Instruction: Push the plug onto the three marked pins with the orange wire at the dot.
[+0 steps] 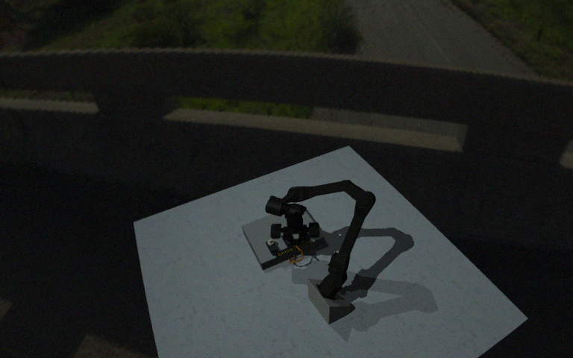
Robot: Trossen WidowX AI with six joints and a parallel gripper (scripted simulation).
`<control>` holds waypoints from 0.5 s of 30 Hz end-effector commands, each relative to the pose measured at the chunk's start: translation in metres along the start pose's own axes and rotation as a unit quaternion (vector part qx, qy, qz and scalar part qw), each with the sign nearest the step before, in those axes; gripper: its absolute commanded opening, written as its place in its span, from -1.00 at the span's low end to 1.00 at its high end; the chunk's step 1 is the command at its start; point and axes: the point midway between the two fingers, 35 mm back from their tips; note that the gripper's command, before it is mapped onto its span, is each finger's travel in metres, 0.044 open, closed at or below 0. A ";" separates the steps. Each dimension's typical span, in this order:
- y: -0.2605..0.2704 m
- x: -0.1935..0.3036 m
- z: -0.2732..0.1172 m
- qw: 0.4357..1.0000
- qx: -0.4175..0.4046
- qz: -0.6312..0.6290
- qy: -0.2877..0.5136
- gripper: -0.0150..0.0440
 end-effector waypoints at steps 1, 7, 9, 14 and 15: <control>-0.015 0.005 0.001 0.999 0.000 -0.053 -0.003 -0.49; -0.038 0.017 0.006 0.989 0.001 -0.148 -0.002 -0.49; -0.045 0.021 0.009 0.984 0.001 -0.179 -0.002 -0.49; -0.057 0.028 0.013 0.973 0.001 -0.231 -0.002 -0.49; -0.057 0.028 0.015 0.973 0.001 -0.231 -0.002 -0.49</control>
Point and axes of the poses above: the point midway between the two fingers, 35 mm back from their tips, its own z axis out along the fingers, its own y axis across the jaws, x = y × z
